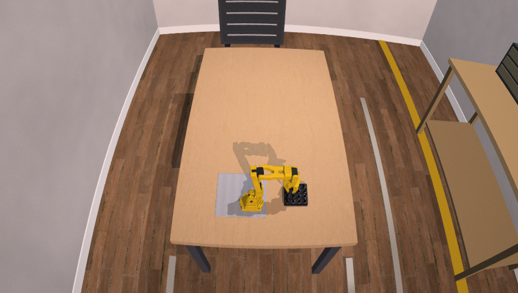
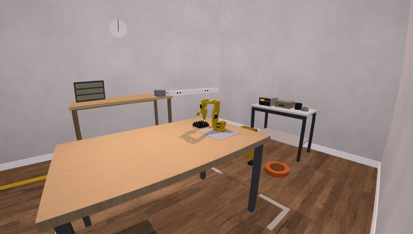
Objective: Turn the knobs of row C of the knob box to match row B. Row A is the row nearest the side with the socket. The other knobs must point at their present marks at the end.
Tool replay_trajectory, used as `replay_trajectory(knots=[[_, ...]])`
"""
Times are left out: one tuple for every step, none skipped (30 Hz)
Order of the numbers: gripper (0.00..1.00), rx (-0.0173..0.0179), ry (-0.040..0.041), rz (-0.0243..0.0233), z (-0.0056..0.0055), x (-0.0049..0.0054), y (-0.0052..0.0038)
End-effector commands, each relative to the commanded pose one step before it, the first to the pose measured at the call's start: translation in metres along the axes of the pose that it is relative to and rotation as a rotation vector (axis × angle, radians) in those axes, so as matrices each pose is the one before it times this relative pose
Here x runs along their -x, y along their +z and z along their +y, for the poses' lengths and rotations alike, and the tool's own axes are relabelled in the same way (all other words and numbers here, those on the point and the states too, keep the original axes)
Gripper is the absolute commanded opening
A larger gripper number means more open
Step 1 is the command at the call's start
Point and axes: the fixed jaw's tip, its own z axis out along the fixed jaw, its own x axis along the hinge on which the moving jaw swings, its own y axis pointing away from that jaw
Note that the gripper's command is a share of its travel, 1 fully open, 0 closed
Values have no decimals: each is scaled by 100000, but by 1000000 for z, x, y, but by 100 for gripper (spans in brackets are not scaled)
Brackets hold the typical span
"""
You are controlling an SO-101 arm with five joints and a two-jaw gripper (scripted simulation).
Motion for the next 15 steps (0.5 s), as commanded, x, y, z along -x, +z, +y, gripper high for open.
replay_trajectory(knots=[[9, -382, 17560, -308, 939, 523, 574], [9, 0, 4317, -1, 4, 336, 0], [9, 0, 4332, -1, 2, 343, 0], [9, -1, 4345, 2, 4, 344, 0], [9, 0, 4351, -1, -3, 343, 0], [9, 3, 4361, 0, 4, 341, 0], [9, 0, 4364, -1, 1, 347, 0], [9, 0, 0, 0, 0, 0, 0], [9, 0, 0, 0, 0, 0, 0], [9, -1, 4363, 0, 1, 344, 0], [9, 1, 4361, 2, 2, 344, 0], [9, -2, 4351, -1, 4, 339, 0], [9, 1, 4345, 2, 1, 342, 0], [9, -2, 4332, -2, -1, 346, -6], [9, 2, 4317, -1, 5, 336, 0]])
